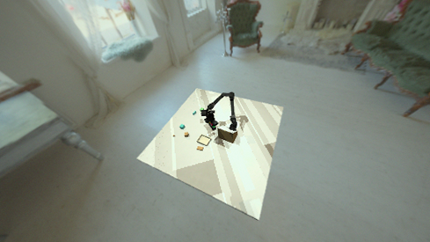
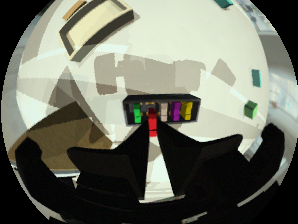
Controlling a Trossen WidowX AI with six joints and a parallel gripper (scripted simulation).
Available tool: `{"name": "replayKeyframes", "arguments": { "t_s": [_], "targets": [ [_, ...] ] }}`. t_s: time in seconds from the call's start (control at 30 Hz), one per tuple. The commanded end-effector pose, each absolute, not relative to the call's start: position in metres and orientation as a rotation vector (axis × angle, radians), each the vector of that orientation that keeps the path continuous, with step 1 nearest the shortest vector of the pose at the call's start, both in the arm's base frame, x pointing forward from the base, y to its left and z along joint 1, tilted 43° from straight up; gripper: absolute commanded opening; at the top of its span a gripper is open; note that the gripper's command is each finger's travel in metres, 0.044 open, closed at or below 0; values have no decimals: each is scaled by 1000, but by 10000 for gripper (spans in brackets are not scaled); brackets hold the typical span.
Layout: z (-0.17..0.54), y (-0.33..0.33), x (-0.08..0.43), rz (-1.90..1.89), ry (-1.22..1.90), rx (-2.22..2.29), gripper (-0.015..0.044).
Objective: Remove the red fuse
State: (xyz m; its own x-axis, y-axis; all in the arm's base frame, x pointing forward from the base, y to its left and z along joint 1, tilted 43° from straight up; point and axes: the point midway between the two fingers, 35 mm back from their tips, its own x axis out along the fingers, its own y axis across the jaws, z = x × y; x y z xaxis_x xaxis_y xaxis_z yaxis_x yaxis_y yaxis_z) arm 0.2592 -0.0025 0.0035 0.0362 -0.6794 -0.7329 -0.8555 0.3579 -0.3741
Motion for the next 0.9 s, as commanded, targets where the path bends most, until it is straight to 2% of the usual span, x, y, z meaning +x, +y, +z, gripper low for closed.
{"name": "replayKeyframes", "arguments": {
  "t_s": [0.0, 0.87],
  "targets": [
    [5, 0, 260, 239, 1695, -1369, 0],
    [17, 26, 263, 244, 1692, -1367, 0]
  ]
}}
